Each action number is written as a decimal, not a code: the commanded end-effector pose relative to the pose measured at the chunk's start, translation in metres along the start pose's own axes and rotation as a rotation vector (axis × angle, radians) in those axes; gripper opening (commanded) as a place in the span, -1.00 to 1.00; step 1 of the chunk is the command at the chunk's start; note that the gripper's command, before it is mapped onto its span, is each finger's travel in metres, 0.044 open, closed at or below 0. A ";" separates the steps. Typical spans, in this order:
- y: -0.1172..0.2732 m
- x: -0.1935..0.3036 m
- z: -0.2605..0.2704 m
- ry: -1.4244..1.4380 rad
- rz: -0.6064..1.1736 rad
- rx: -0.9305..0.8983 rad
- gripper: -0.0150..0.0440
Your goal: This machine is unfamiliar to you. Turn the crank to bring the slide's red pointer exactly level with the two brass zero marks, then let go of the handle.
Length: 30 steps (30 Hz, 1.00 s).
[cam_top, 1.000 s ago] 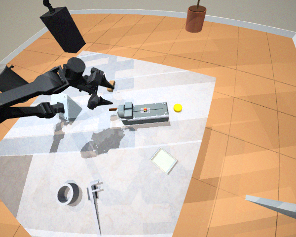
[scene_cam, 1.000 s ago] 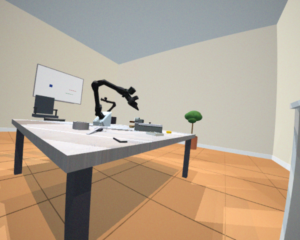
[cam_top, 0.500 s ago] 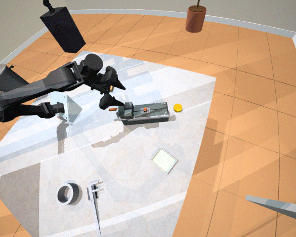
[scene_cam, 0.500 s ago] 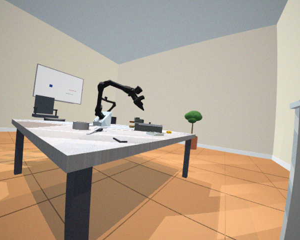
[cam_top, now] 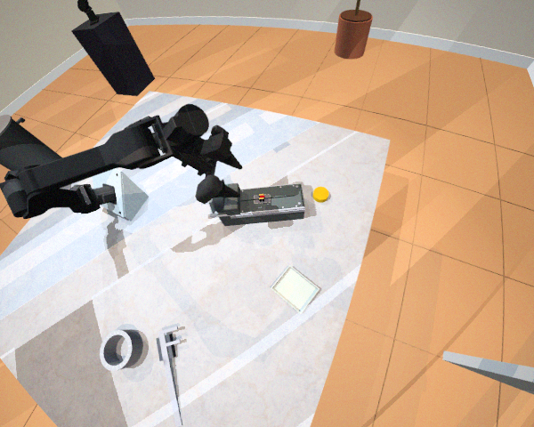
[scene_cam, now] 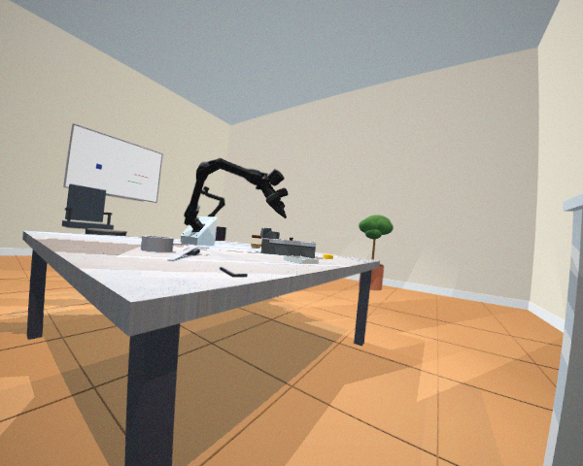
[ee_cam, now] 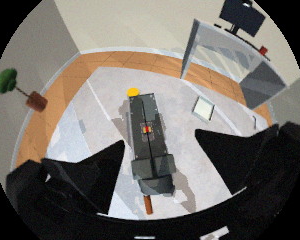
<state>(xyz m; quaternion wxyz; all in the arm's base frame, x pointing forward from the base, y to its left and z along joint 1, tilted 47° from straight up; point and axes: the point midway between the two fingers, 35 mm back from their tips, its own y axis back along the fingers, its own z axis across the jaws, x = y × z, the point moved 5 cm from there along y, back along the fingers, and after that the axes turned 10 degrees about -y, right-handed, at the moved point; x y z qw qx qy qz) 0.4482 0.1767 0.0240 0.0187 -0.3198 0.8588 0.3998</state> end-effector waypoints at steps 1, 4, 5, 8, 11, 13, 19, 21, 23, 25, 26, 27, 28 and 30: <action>-0.028 0.023 0.002 0.020 0.029 0.004 1.00; -0.039 0.034 0.001 0.021 0.029 0.005 1.00; -0.040 0.034 0.001 0.021 0.029 0.005 1.00; -0.040 0.034 0.001 0.021 0.029 0.005 1.00; -0.040 0.034 0.001 0.021 0.029 0.005 1.00; -0.040 0.034 0.001 0.021 0.029 0.005 1.00; -0.040 0.034 0.001 0.021 0.029 0.005 1.00; -0.040 0.034 0.001 0.021 0.029 0.005 1.00; -0.040 0.034 0.001 0.021 0.029 0.005 1.00; -0.040 0.034 0.001 0.021 0.029 0.005 1.00; -0.039 0.034 0.001 0.021 0.029 0.005 1.00; -0.037 0.031 0.001 0.020 0.029 0.005 1.00; -0.033 0.027 0.001 0.019 0.029 0.005 1.00; -0.023 0.018 0.001 0.016 0.028 0.006 1.00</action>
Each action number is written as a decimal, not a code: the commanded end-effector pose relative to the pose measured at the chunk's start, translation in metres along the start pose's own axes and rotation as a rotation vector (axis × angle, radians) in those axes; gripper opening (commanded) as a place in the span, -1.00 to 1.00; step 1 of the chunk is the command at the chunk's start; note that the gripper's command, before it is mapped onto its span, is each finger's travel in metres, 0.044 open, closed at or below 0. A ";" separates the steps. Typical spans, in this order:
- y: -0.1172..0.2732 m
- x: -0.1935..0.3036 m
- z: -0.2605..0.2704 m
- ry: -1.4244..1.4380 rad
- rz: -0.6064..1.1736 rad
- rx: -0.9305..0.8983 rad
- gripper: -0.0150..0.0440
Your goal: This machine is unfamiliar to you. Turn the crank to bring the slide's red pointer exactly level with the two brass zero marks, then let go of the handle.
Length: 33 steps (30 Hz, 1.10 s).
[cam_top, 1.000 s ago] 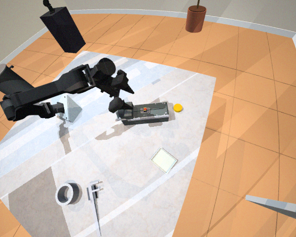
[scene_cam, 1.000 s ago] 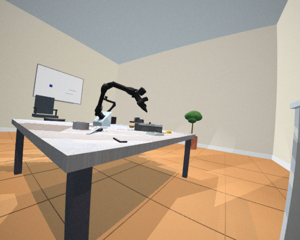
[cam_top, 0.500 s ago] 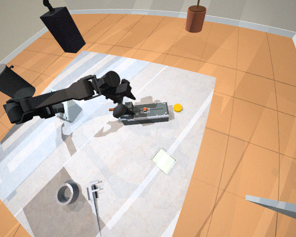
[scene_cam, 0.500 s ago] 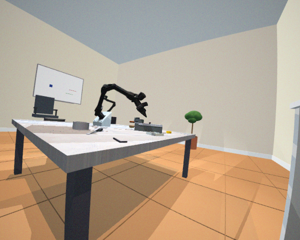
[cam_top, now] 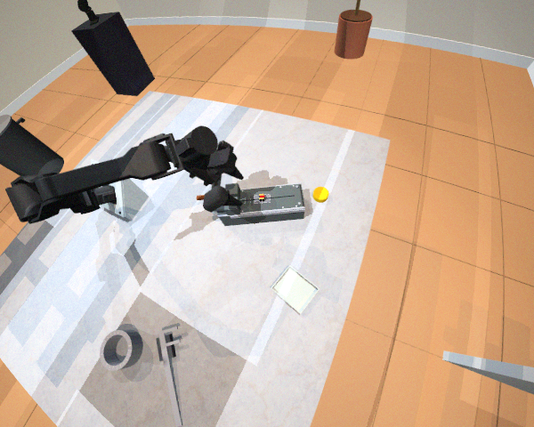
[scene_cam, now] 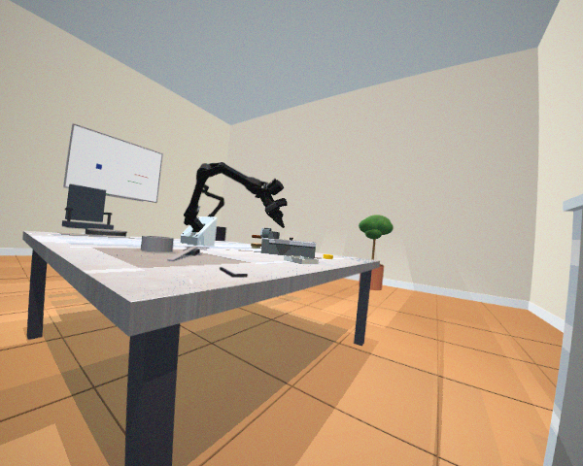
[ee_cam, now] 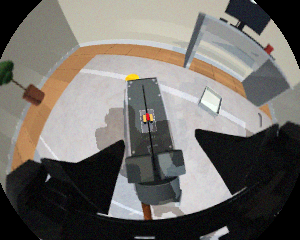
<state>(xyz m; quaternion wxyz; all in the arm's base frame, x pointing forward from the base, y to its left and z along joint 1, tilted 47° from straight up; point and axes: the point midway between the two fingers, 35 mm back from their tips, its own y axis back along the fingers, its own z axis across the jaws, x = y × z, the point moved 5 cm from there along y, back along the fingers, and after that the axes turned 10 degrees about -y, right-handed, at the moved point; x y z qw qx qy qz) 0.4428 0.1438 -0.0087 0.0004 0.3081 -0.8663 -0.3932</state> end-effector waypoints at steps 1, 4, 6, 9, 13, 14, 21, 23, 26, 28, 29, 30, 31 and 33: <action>0.018 -0.017 0.000 -0.013 -0.013 0.001 1.00; 0.035 -0.029 -0.001 -0.016 -0.014 0.003 1.00; 0.040 -0.032 -0.001 -0.017 -0.015 0.003 1.00; 0.044 -0.028 0.000 -0.019 -0.021 -0.002 1.00; 0.055 -0.017 0.001 -0.022 -0.038 -0.016 1.00; 0.058 -0.014 0.001 -0.023 -0.042 -0.020 1.00; 0.076 0.008 0.004 -0.029 -0.071 -0.046 1.00; 0.081 0.015 0.004 -0.031 -0.079 -0.053 1.00; 0.088 0.025 0.005 -0.033 -0.091 -0.065 1.00; 0.093 0.033 0.006 -0.034 -0.098 -0.073 1.00; 0.095 0.036 0.006 -0.035 -0.102 -0.077 1.00; 0.097 0.040 0.006 -0.036 -0.106 -0.081 1.00; 0.099 0.044 0.006 -0.037 -0.110 -0.084 1.00; 0.103 0.052 0.007 -0.038 -0.118 -0.092 1.00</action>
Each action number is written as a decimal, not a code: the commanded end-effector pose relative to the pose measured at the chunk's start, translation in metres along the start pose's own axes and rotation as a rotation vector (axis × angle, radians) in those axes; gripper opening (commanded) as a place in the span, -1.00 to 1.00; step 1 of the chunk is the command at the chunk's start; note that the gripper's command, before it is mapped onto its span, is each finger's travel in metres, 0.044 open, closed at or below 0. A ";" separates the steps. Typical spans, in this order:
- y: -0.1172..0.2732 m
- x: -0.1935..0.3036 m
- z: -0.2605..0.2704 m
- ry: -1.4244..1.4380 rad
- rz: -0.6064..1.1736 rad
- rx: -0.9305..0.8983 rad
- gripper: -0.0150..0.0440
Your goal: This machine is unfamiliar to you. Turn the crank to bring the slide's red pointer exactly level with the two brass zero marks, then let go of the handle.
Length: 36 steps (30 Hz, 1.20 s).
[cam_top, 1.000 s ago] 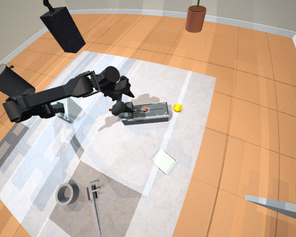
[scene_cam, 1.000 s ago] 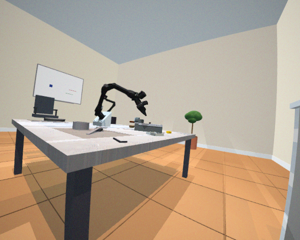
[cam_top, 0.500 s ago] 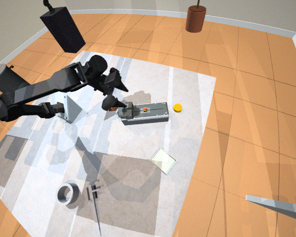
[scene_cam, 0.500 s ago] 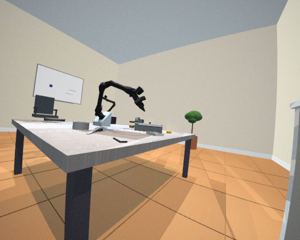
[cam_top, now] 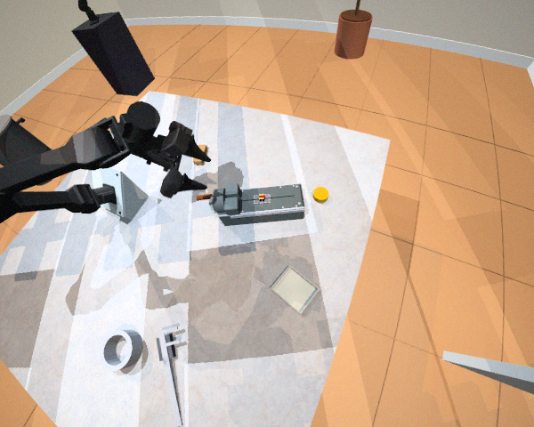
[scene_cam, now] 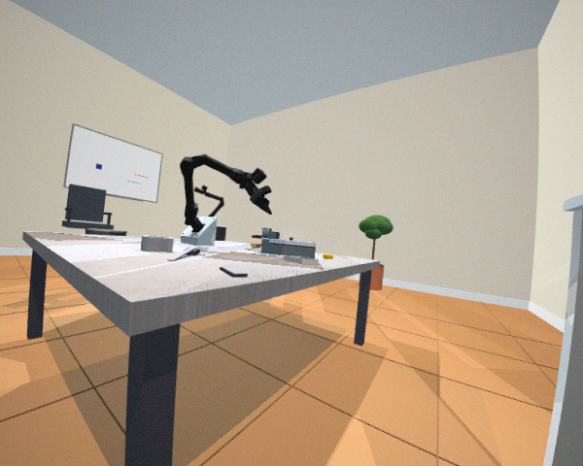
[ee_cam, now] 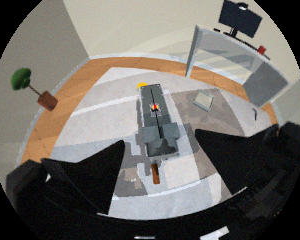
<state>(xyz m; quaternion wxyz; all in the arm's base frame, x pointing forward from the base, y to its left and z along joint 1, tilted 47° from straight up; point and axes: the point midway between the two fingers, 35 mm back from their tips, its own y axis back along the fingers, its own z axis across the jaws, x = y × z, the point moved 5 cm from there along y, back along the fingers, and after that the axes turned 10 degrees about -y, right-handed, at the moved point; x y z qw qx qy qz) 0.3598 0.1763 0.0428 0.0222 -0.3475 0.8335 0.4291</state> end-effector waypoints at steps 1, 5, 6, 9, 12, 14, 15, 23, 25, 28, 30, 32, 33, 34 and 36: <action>0.011 0.018 0.001 -0.009 -0.016 -0.022 1.00; 0.020 0.033 0.002 -0.012 -0.031 -0.038 1.00; 0.022 0.037 0.002 -0.012 -0.034 -0.042 1.00; 0.023 0.039 0.002 -0.013 -0.036 -0.044 1.00; 0.020 0.041 0.002 -0.013 -0.036 -0.044 1.00; 0.012 0.046 0.002 -0.013 -0.035 -0.045 1.00; 0.008 0.050 0.001 -0.013 -0.035 -0.045 1.00; -0.022 0.076 -0.002 -0.013 -0.035 -0.044 1.00; -0.029 0.084 -0.003 -0.012 -0.035 -0.044 1.00; -0.037 0.094 -0.005 -0.012 -0.036 -0.042 1.00; -0.039 0.096 -0.006 -0.012 -0.036 -0.041 1.00; -0.039 0.096 -0.006 -0.012 -0.036 -0.041 1.00; -0.039 0.096 -0.006 -0.012 -0.036 -0.041 1.00; -0.039 0.096 -0.006 -0.012 -0.036 -0.041 1.00; -0.039 0.096 -0.006 -0.012 -0.036 -0.041 1.00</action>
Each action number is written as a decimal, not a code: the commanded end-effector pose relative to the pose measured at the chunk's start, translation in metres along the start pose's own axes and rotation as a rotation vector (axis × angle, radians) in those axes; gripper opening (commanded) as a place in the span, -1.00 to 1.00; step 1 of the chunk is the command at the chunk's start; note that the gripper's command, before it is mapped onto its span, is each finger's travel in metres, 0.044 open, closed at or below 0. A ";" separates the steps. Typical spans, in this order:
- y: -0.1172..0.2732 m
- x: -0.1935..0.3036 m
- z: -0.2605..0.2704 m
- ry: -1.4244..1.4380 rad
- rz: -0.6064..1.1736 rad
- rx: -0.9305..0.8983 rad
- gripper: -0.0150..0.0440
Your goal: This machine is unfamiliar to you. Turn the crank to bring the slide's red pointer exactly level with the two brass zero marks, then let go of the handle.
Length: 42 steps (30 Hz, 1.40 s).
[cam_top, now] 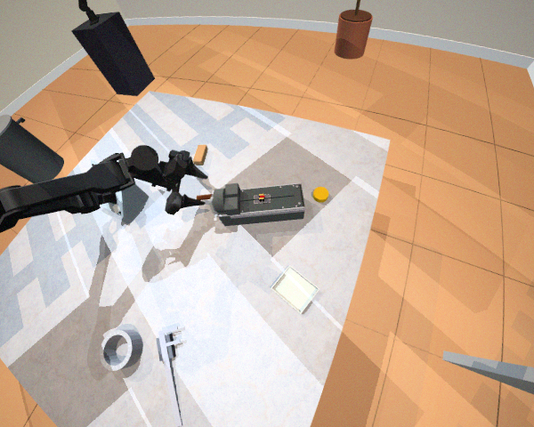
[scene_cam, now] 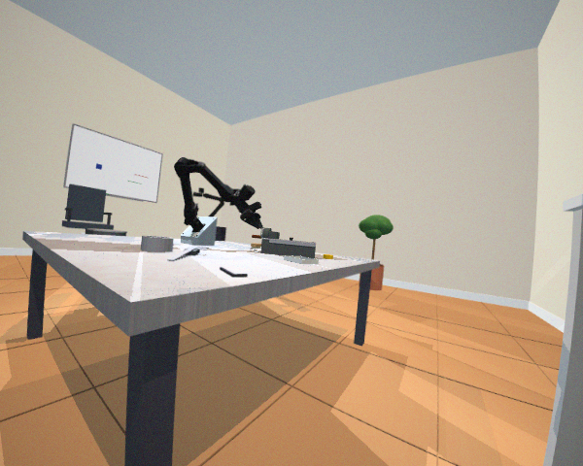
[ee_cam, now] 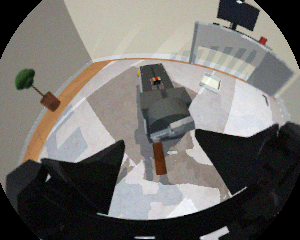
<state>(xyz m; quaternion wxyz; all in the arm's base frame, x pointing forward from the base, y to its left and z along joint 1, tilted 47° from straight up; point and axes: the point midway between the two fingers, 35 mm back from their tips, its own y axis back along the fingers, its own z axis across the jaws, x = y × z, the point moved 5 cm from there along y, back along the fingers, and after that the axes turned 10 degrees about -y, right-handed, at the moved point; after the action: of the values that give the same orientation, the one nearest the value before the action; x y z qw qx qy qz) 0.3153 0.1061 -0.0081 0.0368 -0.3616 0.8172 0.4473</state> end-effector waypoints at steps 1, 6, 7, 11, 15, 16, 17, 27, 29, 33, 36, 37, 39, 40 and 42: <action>-0.003 0.006 0.002 0.014 0.011 -0.007 1.00; -0.007 0.010 0.001 0.013 0.012 -0.007 1.00; -0.008 0.011 0.001 0.013 0.012 -0.008 1.00; -0.013 0.015 0.000 0.013 0.012 -0.008 1.00; -0.018 0.020 0.000 0.013 0.013 -0.008 1.00; -0.019 0.021 -0.001 0.013 0.013 -0.008 1.00; -0.021 0.022 -0.001 0.013 0.013 -0.008 1.00; -0.032 0.033 -0.003 0.014 0.013 -0.007 1.00; -0.034 0.036 -0.003 0.014 0.013 -0.007 1.00; -0.038 0.040 -0.004 0.014 0.012 -0.006 1.00; -0.041 0.044 -0.005 0.015 0.012 -0.006 1.00; -0.042 0.045 -0.005 0.015 0.012 -0.006 1.00; -0.043 0.048 -0.006 0.015 0.012 -0.005 1.00; -0.044 0.049 -0.006 0.015 0.012 -0.005 1.00; -0.045 0.049 -0.006 0.015 0.012 -0.005 1.00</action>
<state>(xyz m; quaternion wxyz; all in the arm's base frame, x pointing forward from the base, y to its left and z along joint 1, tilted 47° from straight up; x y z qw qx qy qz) 0.3139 0.0628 -0.0480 0.0380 -0.3625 0.8178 0.4454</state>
